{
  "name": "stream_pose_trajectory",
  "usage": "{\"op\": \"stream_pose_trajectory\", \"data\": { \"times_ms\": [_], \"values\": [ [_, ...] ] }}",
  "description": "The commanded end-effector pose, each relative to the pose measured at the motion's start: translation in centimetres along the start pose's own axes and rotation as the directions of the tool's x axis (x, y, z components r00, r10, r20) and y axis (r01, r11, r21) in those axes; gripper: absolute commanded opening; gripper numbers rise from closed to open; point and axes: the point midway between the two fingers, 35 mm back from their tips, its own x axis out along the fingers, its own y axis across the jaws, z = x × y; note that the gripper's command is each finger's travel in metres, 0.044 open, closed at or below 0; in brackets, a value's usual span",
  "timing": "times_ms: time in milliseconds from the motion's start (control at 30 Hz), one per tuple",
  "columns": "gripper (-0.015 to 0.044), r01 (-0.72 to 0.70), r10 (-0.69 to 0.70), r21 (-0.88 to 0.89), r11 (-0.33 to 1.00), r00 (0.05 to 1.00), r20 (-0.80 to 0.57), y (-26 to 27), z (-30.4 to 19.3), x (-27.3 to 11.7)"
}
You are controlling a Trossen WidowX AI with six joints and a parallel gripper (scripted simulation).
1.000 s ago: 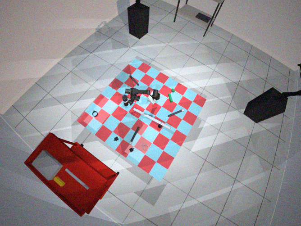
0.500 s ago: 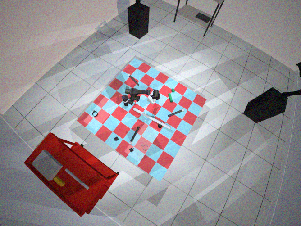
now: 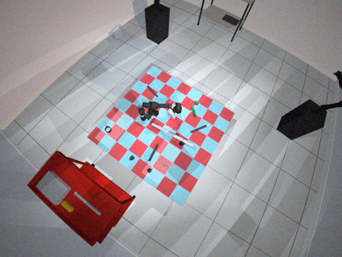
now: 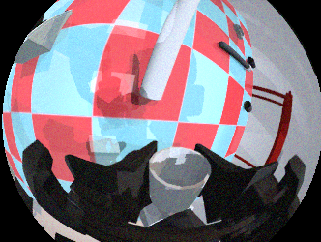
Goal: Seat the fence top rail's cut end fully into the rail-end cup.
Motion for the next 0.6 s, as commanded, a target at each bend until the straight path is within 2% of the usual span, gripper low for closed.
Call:
{"op": "stream_pose_trajectory", "data": {
  "times_ms": [0, 567],
  "values": [
    [0.0, -0.001, 0.002, 0.028, 1.0, 1.0, -0.016, -0.21, 0.01, 0.22],
    [0.0, 0.003, 0.006, 0.123, 0.992, 0.997, -0.071, -1.1, -0.07, 0.74]
  ]
}}
